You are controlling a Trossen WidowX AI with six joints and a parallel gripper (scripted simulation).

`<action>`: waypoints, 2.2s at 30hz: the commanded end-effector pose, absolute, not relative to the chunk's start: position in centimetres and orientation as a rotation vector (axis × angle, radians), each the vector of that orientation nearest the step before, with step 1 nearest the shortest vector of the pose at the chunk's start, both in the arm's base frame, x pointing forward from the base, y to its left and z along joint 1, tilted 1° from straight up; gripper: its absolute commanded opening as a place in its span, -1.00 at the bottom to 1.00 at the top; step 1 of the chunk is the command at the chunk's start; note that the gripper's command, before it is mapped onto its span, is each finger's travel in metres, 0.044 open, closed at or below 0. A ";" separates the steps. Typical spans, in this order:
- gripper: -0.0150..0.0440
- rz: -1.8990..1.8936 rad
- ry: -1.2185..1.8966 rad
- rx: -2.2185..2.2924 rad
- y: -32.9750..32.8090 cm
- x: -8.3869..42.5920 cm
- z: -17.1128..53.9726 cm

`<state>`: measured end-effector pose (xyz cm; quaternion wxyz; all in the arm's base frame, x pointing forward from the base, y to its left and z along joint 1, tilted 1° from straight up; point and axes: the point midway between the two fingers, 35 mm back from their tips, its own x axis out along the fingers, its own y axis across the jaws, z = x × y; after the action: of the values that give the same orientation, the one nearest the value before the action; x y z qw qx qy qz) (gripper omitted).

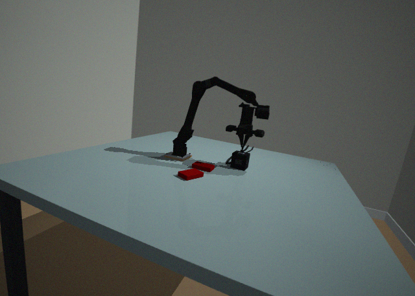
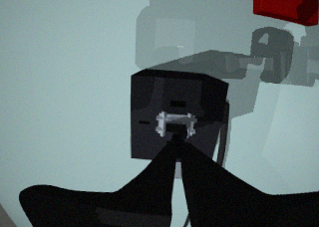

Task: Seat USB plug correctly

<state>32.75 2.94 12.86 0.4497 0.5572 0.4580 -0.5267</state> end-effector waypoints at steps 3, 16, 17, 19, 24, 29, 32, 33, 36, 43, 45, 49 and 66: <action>-0.49 -1.301 1.138 1.375 3.0 32.7 12.6; -0.49 -1.301 1.138 1.375 3.0 32.7 12.4; -0.49 -1.301 1.138 1.375 3.0 32.7 12.4; -0.49 -1.301 1.138 1.375 3.0 32.7 12.4; -0.49 -1.301 1.138 1.375 3.0 32.7 12.3; -0.49 -1.301 1.138 1.375 3.0 32.7 12.3; -0.49 -1.301 1.138 1.375 3.0 32.7 12.3; -0.49 -1.301 1.138 1.375 3.0 32.7 12.3; -0.49 -1.301 1.138 1.375 3.0 32.7 12.3; -0.49 -1.301 1.138 1.375 3.0 32.7 12.3; -0.49 -1.301 1.138 1.375 3.0 32.7 12.3; -0.49 -1.301 1.138 1.375 3.0 32.7 12.3; -0.17 -1.301 1.133 1.379 3.0 32.8 12.6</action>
<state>32.77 2.95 12.56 0.4495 0.5577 0.4583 -0.5263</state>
